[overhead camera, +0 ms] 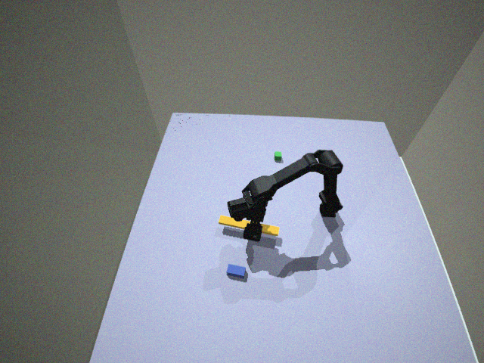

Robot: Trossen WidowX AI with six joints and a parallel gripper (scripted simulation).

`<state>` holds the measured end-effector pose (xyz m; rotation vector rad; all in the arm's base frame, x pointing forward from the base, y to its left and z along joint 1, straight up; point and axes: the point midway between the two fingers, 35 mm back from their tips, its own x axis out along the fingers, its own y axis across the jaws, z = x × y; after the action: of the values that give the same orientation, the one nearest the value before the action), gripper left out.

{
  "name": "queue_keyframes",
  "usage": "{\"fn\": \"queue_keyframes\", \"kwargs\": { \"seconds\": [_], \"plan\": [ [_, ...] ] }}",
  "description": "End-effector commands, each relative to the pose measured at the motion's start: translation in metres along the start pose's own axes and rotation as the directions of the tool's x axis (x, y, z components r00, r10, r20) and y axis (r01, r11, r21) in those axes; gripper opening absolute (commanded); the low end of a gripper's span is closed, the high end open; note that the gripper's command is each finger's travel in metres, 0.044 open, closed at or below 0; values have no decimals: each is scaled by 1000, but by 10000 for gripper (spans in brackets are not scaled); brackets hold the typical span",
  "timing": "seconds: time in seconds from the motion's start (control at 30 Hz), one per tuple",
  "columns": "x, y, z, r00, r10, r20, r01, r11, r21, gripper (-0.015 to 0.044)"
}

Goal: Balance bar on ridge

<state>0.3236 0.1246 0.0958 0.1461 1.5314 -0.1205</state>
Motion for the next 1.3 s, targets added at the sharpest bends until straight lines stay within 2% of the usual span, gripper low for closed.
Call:
{"fn": "queue_keyframes", "kwargs": {
  "seconds": [0.0,0.1,0.43,0.57,0.83,1.27],
  "plan": [
    [0,0,0,1000,0,0,0,1000,0,185],
    [0,0,0,1000,0,0,0,1000,0,185],
    [0,0,0,1000,0,0,0,1000,0,440],
    [-8,1,1,1000,0,0,0,1000,0,440],
    [-98,0,1,1000,1,0,-1,1000,0,440],
    [-100,0,0,1000,1,0,-1,1000,0,440]
  ]
}}
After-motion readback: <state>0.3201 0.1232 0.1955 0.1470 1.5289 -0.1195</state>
